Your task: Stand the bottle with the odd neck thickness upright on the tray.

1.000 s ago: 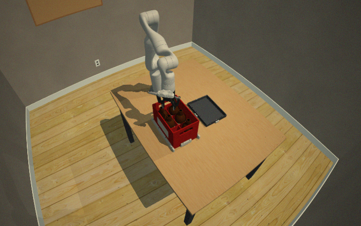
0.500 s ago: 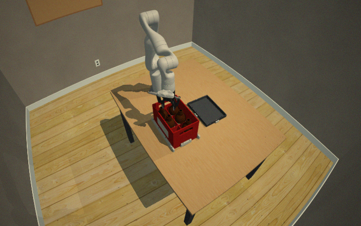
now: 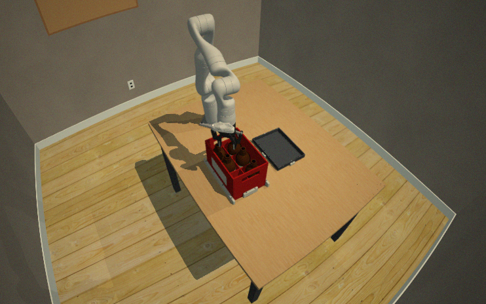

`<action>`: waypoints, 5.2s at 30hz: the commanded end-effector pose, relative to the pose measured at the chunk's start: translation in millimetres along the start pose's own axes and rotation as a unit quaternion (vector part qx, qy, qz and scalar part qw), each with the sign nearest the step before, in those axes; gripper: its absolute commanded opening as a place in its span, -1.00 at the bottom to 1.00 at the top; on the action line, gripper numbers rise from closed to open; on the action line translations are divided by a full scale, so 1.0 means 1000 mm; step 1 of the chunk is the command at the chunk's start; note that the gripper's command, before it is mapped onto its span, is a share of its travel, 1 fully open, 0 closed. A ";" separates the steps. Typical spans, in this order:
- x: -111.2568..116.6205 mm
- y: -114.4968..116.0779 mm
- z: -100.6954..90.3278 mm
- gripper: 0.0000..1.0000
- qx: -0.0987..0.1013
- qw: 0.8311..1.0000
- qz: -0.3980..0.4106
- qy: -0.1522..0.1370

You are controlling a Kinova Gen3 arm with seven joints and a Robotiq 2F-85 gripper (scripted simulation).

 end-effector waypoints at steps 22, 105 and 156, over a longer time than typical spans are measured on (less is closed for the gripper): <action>0.000 0.000 0.025 0.27 -0.001 1.000 0.000 -0.001; 0.000 0.000 0.044 0.27 -0.001 1.000 0.000 -0.001; 0.000 0.000 0.080 0.27 -0.001 1.000 0.000 -0.001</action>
Point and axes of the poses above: the point where the finger pads meet when closed, its own z axis out along the fingers, its own y axis across the jaws, x = y × z, the point moved 4 cm from there along -z, back along the fingers, and after that the axes turned 15 degrees about -z, right-handed, at the moved point
